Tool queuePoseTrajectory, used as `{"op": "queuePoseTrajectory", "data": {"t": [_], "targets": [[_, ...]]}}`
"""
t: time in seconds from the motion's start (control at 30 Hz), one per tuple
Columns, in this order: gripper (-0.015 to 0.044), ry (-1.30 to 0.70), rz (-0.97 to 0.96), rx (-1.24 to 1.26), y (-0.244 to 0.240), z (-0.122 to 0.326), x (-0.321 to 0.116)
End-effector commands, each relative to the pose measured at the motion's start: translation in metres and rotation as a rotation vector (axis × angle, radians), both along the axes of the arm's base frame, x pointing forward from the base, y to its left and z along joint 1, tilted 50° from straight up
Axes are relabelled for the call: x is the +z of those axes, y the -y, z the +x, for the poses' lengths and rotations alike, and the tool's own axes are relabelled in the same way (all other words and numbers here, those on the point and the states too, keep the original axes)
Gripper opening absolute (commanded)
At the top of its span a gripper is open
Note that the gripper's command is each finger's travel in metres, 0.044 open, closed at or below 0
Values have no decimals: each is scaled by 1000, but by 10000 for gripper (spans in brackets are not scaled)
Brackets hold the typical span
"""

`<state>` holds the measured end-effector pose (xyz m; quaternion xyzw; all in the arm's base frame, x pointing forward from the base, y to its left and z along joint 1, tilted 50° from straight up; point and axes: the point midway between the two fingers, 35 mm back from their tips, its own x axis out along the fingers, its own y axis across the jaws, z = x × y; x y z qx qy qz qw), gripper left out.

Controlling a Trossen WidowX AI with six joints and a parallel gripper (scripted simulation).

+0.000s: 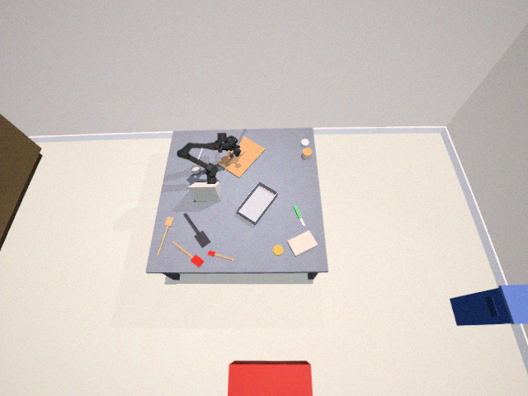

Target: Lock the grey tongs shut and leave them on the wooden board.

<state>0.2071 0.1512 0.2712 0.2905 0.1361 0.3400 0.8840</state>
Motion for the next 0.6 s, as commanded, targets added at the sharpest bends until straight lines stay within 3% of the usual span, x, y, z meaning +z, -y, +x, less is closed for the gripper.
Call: {"op": "queuePoseTrajectory", "data": {"t": [0.0,0.57], "targets": [[-150,-11,-45,15,-2,3,3],[-150,-166,-273,149,-15,15,-5]]}}
